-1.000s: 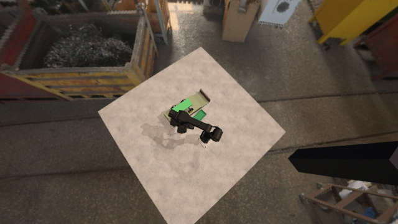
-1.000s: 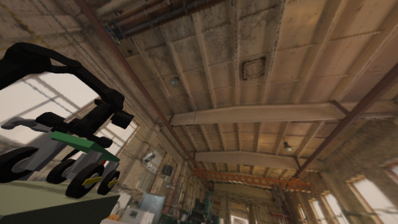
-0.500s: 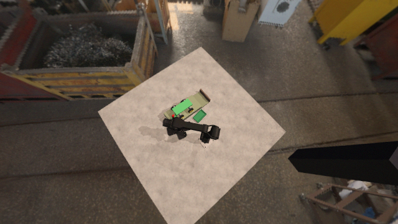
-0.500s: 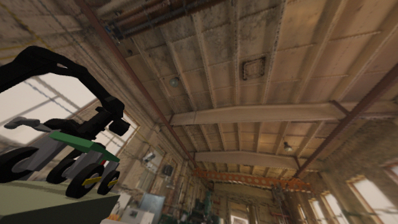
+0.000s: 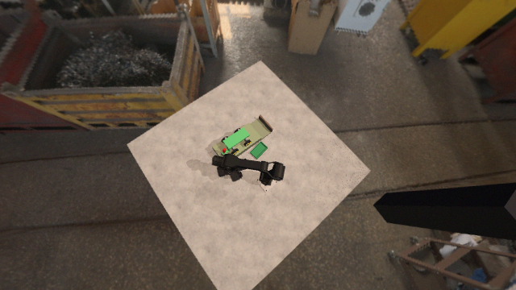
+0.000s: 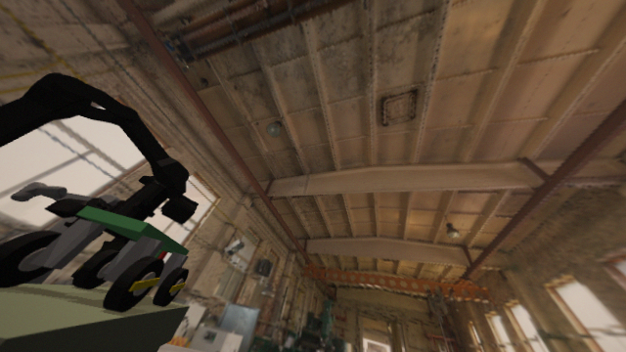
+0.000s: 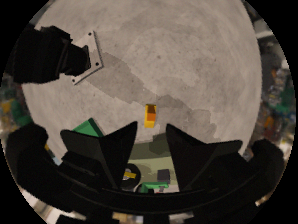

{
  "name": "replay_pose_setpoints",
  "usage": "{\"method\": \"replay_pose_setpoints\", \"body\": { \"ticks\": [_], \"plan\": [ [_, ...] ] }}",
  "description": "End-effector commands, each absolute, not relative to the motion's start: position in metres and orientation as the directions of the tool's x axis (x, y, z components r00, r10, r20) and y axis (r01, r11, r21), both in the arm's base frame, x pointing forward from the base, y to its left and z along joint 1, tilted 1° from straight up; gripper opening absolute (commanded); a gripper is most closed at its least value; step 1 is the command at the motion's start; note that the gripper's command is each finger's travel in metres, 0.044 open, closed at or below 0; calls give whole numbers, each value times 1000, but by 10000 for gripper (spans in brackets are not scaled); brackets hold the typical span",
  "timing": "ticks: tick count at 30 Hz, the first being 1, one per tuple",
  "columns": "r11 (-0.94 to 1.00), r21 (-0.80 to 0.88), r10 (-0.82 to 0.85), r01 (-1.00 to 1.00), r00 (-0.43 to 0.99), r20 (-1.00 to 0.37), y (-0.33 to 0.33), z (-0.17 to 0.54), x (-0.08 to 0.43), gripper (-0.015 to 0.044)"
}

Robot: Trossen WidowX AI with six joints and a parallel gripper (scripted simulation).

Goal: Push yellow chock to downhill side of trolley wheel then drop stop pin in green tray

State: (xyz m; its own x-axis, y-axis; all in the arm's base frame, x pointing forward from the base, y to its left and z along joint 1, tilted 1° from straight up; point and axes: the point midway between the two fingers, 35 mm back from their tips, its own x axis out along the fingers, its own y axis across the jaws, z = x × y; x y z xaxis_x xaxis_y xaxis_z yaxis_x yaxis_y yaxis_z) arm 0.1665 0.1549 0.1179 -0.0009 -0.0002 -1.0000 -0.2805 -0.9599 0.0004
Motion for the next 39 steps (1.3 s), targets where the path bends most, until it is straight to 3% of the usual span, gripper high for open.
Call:
{"method": "replay_pose_setpoints", "body": {
  "ticks": [1,39],
  "plan": [
    [-961,1,-2,-276,2,-1000,155,106,167,190],
    [-961,1,-2,-276,2,-1000,155,60,167,190]
  ]
}}
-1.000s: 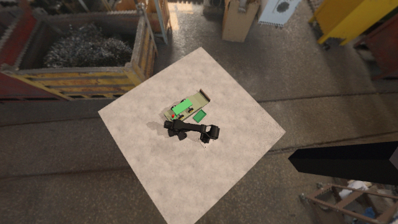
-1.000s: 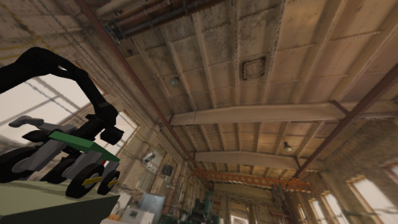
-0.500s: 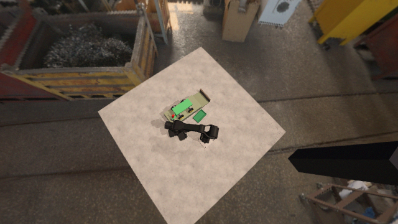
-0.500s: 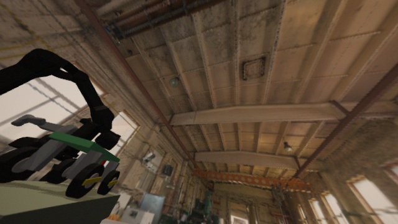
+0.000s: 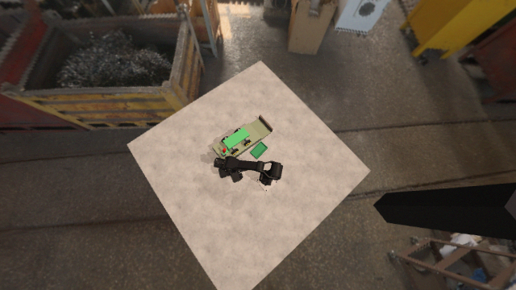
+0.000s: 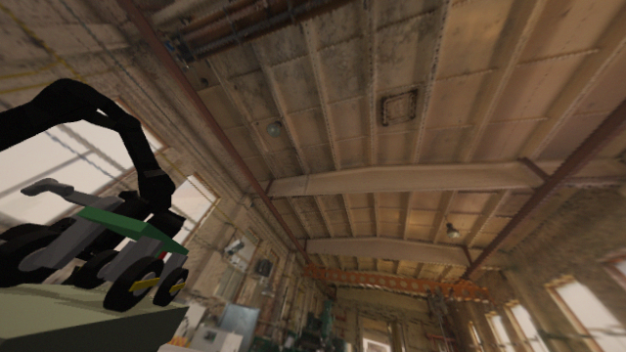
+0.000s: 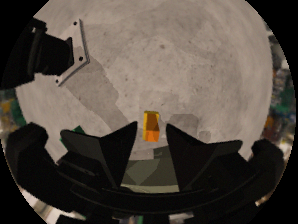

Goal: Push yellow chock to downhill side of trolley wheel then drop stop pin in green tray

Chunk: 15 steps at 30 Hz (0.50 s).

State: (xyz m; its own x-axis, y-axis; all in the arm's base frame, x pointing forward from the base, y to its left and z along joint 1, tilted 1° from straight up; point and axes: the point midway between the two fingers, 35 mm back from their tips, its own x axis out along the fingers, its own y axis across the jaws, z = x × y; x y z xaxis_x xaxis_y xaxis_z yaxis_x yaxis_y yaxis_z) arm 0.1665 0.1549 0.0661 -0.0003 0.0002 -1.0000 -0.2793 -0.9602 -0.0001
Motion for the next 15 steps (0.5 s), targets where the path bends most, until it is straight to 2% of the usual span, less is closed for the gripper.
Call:
{"method": "replay_pose_setpoints", "body": {
  "ticks": [1,8,13,15],
  "plan": [
    [-961,1,-2,-276,2,-1000,155,59,167,190],
    [-961,1,-2,-276,2,-1000,154,50,167,190],
    [-960,1,-1,-279,-1,-1000,155,54,166,59],
    [-960,1,-1,-279,-1,-1000,155,54,166,45]
  ]
}}
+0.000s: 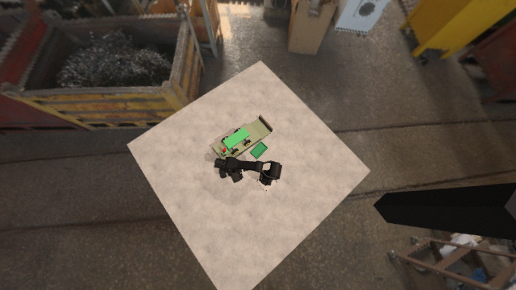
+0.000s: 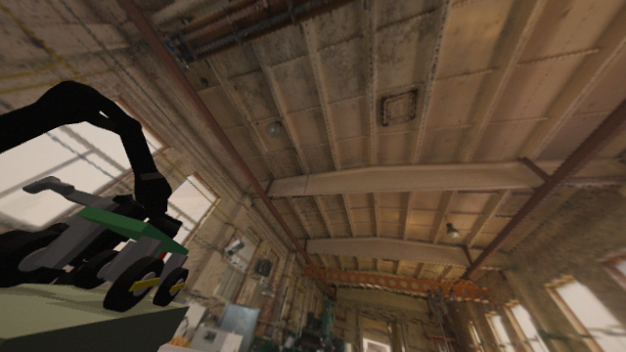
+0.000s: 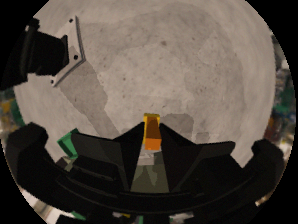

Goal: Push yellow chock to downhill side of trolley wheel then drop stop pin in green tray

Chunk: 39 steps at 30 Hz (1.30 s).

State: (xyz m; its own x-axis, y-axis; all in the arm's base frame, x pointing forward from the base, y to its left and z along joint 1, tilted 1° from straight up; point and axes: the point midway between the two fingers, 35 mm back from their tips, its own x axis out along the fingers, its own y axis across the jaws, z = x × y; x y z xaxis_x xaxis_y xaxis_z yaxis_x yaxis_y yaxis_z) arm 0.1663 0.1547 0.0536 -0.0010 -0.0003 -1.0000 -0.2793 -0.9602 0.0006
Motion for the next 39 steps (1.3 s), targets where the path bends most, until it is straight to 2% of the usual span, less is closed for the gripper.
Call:
{"method": "replay_pose_setpoints", "body": {
  "ticks": [1,7,39],
  "plan": [
    [-960,1,-1,-279,-1,-1000,155,54,166,39],
    [-960,1,-1,-279,-1,-1000,155,55,166,0],
    [-961,1,-2,-276,1,-1000,153,151,164,0]
  ]
}}
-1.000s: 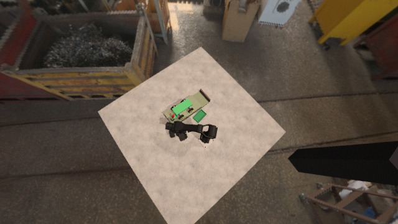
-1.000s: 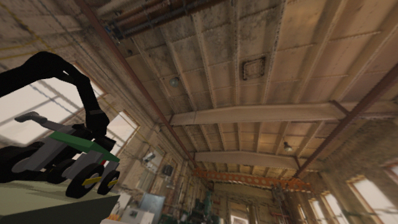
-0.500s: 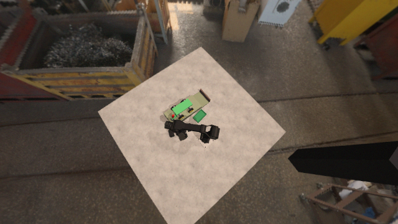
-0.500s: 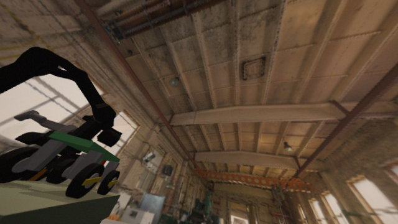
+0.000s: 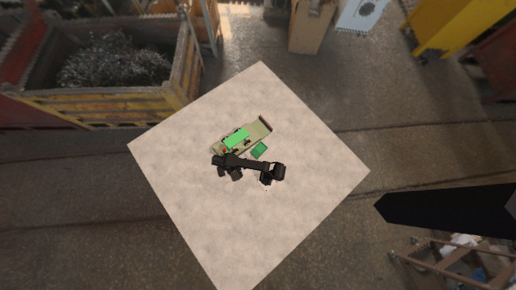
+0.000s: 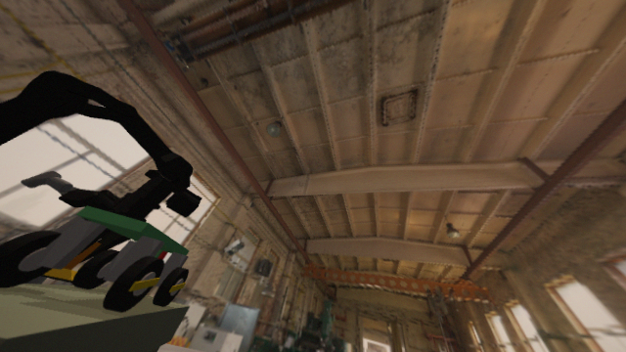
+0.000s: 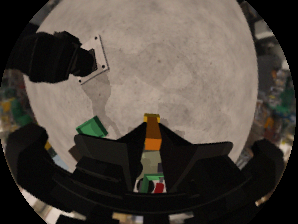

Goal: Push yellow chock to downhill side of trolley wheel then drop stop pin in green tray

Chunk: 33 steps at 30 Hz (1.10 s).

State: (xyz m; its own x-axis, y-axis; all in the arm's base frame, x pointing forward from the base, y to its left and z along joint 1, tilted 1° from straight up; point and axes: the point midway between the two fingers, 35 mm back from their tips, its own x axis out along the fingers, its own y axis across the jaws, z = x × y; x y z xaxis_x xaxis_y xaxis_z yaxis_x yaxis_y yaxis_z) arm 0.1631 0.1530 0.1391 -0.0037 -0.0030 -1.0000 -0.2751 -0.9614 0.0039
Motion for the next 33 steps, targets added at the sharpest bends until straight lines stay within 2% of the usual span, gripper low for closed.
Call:
{"method": "replay_pose_setpoints", "body": {
  "ticks": [1,24,33],
  "plan": [
    [-961,1,-2,-276,1,-1000,153,154,164,0],
    [-960,1,-2,-281,2,-1000,155,200,166,0],
    [-847,0,-1,-532,1,-1000,155,200,166,0]
  ]
}}
